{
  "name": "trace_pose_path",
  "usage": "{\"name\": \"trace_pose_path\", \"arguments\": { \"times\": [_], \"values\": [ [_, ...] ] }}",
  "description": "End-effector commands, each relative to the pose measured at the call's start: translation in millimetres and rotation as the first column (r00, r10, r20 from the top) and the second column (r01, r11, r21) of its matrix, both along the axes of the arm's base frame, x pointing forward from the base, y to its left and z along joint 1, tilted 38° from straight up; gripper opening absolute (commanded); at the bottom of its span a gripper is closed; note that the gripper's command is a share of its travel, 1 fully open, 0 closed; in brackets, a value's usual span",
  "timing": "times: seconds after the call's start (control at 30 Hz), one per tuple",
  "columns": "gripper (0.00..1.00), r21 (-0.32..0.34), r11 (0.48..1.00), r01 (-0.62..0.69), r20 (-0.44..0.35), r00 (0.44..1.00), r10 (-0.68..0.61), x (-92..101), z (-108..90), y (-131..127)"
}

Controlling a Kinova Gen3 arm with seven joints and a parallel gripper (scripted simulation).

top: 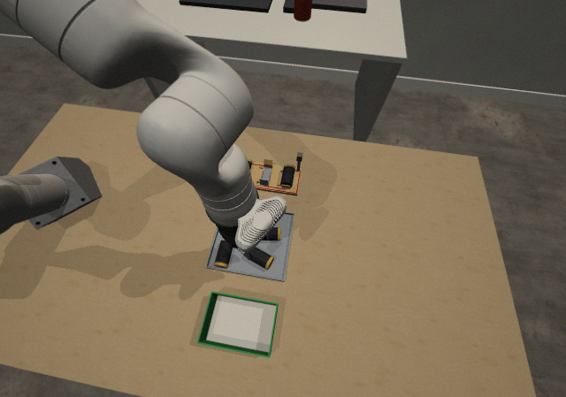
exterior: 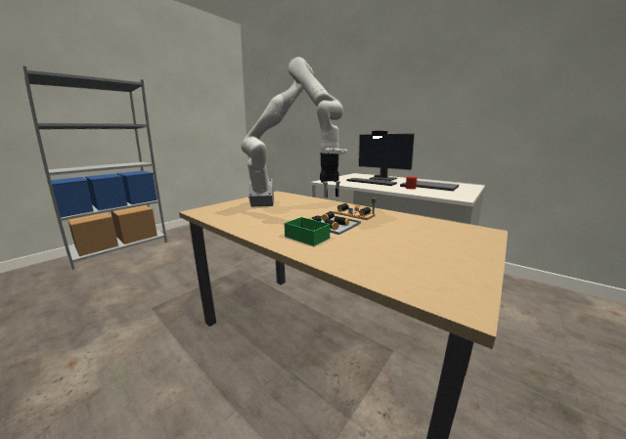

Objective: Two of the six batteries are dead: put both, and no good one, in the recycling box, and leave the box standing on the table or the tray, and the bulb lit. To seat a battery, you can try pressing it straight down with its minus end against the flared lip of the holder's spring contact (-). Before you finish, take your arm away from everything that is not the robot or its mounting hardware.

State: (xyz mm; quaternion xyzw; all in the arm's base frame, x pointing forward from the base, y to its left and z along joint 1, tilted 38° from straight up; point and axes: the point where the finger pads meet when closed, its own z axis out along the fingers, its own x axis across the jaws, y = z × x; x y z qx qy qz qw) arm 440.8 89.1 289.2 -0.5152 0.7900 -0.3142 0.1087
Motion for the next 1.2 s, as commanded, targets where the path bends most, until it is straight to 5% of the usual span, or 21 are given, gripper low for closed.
{"name": "trace_pose_path", "arguments": {
  "times": [0.0,1.17],
  "values": [
    [0.9,-0.007,1.0,-0.029,-0.013,0.999,0.029,-0.5,0.3,1.6],
    [0.9,-0.084,0.983,-0.165,-0.085,0.984,0.158,-0.5,0.3,1.7]
  ]
}}
